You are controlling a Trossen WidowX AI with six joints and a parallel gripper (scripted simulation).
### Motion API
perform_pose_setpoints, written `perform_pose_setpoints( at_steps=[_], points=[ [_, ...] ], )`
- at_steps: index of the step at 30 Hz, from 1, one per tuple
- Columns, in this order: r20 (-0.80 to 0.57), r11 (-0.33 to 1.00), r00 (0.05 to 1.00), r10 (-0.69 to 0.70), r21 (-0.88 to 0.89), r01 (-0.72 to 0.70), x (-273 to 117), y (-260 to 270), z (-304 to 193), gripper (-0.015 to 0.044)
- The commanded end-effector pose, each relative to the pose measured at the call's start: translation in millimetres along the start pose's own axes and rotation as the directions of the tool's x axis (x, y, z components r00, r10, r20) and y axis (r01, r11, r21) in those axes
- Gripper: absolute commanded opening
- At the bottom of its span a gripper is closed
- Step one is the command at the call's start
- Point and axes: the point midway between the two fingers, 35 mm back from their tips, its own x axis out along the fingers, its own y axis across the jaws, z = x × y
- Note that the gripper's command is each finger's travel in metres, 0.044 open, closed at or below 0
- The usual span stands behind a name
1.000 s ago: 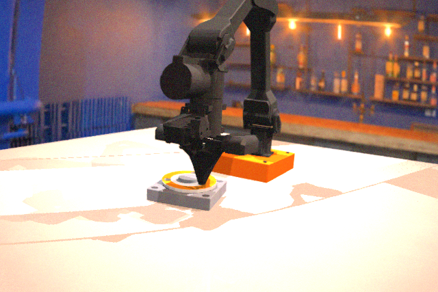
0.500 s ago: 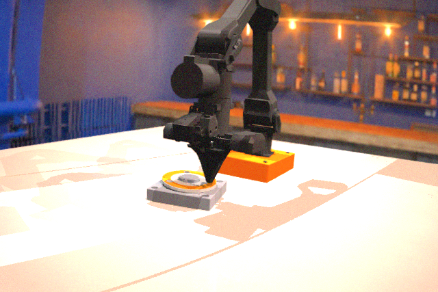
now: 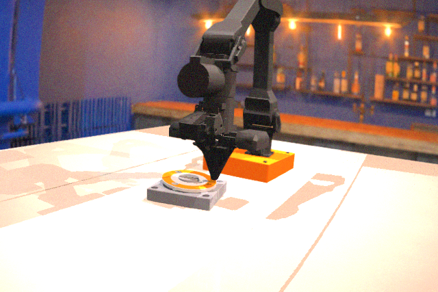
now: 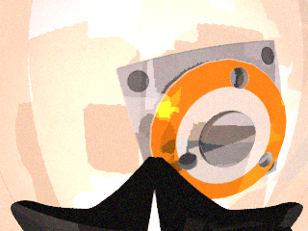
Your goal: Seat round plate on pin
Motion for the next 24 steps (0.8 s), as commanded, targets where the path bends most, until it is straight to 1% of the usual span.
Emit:
perform_pose_setpoints(
  at_steps=[1, 24],
  points=[
    [-0.003, 1.000, 1.000, 0.001, 0.003, -0.001, 0.4, -2.3, -7.7, 0.0000],
    [-0.005, 1.000, 1.000, -0.002, 0.003, 0.002, -3.6, -27.5, -33.5, 0.0000]
  ],
)
